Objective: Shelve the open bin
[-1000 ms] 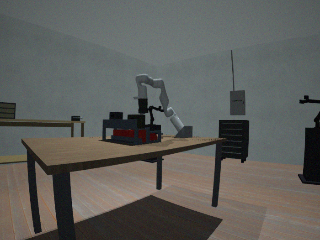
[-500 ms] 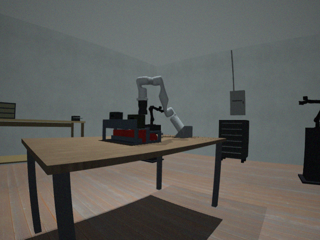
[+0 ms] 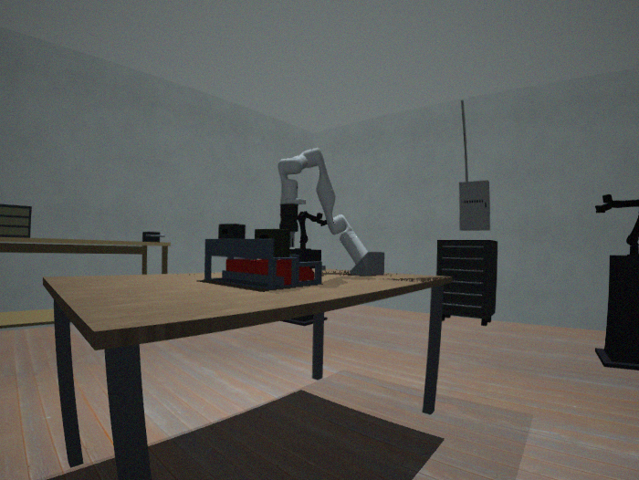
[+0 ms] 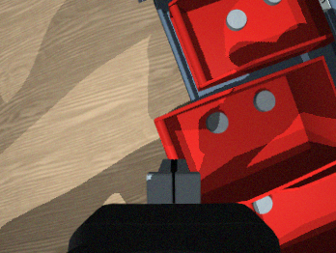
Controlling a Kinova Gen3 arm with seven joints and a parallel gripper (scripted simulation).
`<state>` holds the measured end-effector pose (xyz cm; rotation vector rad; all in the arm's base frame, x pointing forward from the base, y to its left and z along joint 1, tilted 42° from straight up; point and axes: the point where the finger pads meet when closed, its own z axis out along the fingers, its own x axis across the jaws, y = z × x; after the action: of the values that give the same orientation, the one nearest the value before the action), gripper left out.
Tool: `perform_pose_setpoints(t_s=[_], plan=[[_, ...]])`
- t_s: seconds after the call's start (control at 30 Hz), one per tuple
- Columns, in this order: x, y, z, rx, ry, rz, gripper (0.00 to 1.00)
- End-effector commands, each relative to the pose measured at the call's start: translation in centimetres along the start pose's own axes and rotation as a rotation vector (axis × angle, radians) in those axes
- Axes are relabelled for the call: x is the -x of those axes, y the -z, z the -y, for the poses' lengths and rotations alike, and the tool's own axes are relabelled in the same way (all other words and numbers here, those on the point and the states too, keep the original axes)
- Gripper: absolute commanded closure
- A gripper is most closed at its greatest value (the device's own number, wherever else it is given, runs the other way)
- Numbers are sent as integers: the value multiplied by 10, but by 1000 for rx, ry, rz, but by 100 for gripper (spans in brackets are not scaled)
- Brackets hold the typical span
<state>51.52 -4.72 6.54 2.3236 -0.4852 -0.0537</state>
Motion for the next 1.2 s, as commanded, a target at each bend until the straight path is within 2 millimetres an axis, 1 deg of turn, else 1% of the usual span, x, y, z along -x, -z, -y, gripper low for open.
perform_pose_setpoints(t_s=[0.0, 0.23, 0.3, 0.5, 1.17], plan=[[10, 5, -6, -18, 65, -8, 100], [27, 2, -12, -24, 245, -27, 100], [27, 2, -12, -24, 245, -27, 100], [35, 0, -15, -26, 324, -36, 100], [37, 0, -16, -27, 345, -39, 100]])
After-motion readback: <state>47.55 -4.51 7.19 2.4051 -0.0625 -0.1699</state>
